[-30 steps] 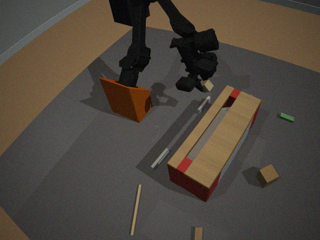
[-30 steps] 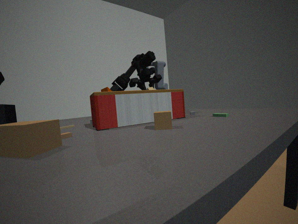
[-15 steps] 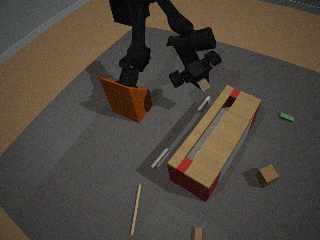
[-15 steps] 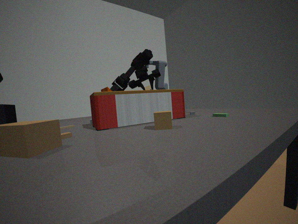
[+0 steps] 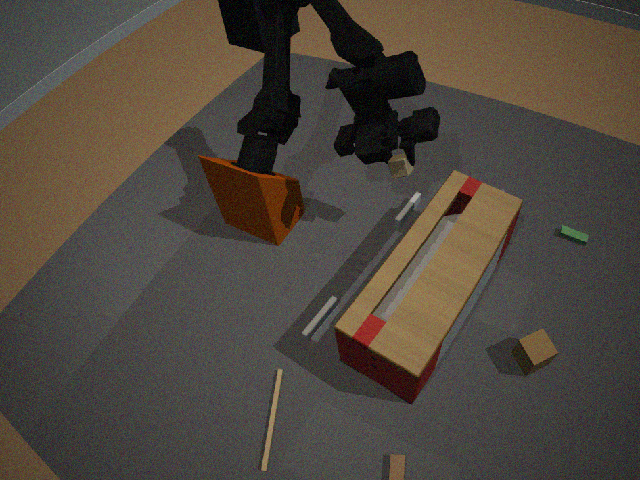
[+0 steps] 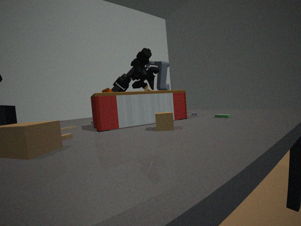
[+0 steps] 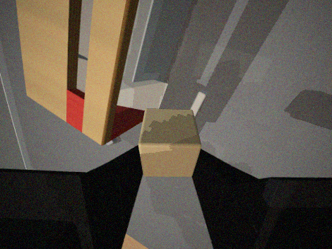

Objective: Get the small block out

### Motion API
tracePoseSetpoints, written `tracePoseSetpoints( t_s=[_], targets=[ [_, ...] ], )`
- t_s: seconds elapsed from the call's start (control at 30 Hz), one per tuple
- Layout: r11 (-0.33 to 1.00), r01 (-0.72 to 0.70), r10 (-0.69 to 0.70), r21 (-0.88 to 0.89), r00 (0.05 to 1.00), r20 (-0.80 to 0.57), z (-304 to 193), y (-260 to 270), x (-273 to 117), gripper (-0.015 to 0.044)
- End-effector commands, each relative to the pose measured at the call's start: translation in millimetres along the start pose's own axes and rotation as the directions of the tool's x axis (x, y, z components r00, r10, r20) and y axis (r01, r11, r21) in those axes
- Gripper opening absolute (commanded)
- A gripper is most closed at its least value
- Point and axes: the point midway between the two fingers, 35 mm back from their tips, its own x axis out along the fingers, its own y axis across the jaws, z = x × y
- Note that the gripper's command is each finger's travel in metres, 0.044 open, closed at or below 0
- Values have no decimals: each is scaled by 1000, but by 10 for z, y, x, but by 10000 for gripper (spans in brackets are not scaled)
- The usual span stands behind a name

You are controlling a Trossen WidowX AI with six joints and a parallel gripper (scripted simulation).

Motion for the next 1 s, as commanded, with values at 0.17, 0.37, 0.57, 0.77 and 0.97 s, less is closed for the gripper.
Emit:
tracePoseSetpoints(
  t_s=[0.17,0.37,0.57,0.77,0.97],
  targets=[
    [925,-12,23,379,999,-24,-19,-7,-84,0],
    [810,-7,37,586,999,-39,-30,-11,-131,0],
    [650,7,51,760,997,-53,-43,-14,-177,0],
    [454,29,68,890,995,-67,-57,-17,-224,0],
    [291,50,80,955,994,-77,-67,-18,-258,0]
  ],
)
